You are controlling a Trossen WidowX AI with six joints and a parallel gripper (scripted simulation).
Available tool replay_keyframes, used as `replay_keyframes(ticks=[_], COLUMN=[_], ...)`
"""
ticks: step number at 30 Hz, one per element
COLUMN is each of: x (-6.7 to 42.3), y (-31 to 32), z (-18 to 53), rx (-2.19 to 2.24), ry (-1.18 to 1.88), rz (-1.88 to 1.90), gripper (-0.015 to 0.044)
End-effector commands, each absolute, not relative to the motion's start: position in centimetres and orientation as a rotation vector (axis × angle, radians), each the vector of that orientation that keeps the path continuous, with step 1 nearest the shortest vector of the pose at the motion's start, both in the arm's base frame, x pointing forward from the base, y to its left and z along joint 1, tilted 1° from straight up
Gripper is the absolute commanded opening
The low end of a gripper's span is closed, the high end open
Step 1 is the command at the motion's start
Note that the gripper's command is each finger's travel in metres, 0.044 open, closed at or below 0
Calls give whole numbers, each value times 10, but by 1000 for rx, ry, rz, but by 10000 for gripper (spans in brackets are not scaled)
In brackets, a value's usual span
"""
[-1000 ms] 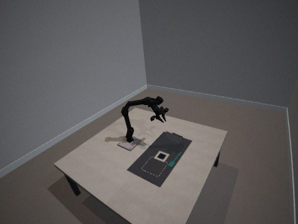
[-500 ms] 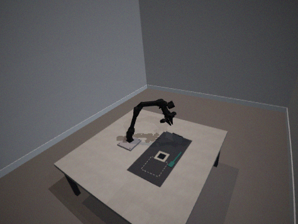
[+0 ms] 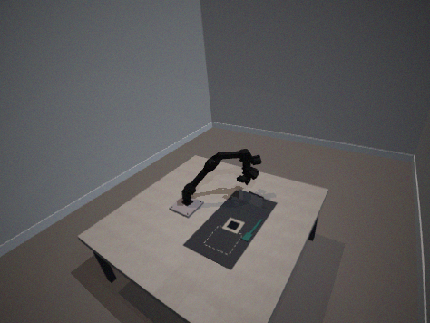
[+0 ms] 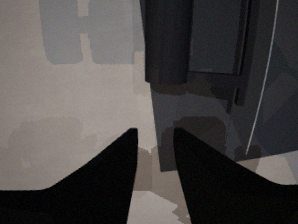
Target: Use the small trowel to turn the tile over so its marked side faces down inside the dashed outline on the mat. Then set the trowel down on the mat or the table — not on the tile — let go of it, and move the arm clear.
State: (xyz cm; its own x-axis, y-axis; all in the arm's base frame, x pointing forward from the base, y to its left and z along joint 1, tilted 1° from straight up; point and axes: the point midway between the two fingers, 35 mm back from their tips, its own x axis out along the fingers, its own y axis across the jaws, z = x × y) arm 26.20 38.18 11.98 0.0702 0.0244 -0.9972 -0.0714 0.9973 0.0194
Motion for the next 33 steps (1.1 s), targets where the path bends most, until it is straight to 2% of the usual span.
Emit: replay_keyframes(ticks=[1, 33], x=[255, 259], y=[390, 352], z=[114, 93], rx=[-30, -34], ry=[1540, 1540], rz=[69, 66], gripper=[100, 100])
